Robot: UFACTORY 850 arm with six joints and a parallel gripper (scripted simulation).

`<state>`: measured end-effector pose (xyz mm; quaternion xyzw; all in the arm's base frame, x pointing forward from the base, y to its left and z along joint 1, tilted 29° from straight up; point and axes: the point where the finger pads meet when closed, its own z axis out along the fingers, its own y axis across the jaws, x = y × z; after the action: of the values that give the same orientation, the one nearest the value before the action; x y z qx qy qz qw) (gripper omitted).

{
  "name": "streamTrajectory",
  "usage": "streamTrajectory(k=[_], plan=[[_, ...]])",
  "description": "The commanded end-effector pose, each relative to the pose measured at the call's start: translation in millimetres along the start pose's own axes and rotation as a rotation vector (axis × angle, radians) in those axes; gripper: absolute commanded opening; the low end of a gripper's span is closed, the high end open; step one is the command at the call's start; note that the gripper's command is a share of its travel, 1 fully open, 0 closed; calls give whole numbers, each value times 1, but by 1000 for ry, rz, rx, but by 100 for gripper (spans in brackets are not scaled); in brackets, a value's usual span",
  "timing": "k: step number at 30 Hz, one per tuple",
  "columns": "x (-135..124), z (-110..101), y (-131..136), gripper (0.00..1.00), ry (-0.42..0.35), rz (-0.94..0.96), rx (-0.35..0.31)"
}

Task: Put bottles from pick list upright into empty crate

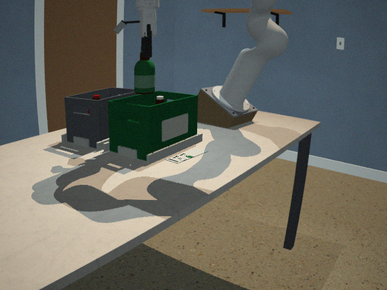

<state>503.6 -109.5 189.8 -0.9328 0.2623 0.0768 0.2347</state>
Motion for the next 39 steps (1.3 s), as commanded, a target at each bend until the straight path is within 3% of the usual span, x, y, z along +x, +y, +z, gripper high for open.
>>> streamTrajectory(k=[1,39], plan=[[1,0,0,0,2,0,0],[1,34,0,0,2,0,0]])
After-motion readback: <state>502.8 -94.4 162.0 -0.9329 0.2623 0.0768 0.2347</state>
